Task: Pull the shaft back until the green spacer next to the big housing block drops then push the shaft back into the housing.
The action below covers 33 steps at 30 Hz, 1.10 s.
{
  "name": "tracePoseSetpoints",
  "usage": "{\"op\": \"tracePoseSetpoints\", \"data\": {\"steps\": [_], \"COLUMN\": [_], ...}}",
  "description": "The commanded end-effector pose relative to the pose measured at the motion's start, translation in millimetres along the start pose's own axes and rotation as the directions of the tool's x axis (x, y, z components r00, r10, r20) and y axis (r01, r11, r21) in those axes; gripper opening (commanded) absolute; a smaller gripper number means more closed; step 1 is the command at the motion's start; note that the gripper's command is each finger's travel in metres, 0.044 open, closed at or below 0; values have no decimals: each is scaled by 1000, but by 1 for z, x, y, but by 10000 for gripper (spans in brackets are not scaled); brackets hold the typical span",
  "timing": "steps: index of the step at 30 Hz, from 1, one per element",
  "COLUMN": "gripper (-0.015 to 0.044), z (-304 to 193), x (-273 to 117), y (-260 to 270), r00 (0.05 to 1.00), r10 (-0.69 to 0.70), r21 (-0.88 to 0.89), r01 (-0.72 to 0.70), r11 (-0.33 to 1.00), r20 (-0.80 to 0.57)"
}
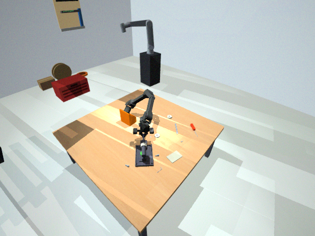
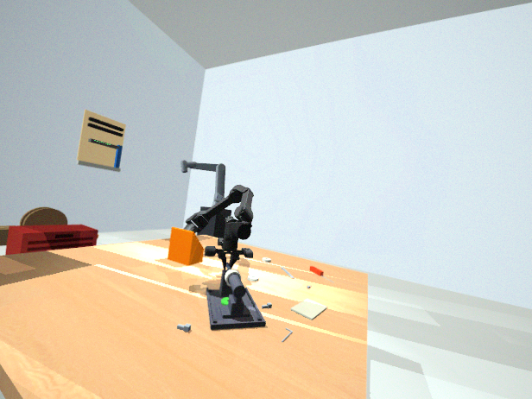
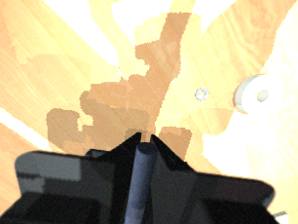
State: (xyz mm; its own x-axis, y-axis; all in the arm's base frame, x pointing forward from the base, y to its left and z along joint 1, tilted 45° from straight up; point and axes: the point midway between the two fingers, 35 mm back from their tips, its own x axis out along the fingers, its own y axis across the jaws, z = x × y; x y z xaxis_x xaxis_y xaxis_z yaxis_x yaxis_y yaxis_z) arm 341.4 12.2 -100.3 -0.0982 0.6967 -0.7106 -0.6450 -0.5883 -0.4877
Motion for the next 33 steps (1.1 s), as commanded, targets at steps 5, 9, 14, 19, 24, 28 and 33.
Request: {"op": "tracePoseSetpoints", "data": {"steps": [5,9,14,19,24,28,33], "gripper": [0,0,0,0,0,0,0], "z": [-4,-5,-6,-8,-9,-10,-12], "x": [-1,-1,-1,-1,-1,-1,-1], "y": [0,0,0,0,0,0,0], "r00": [1000,1000,1000,1000,1000,1000,1000], "r10": [3,3,3,3,3,3,3], "r21": [-3,-3,-3,-3,-3,-3,-3], "r01": [-3,-3,-3,-3,-3,-3,-3], "r11": [1000,1000,1000,1000,1000,1000,1000], "r20": [-5,-5,-5,-5,-5,-5,-5]}}
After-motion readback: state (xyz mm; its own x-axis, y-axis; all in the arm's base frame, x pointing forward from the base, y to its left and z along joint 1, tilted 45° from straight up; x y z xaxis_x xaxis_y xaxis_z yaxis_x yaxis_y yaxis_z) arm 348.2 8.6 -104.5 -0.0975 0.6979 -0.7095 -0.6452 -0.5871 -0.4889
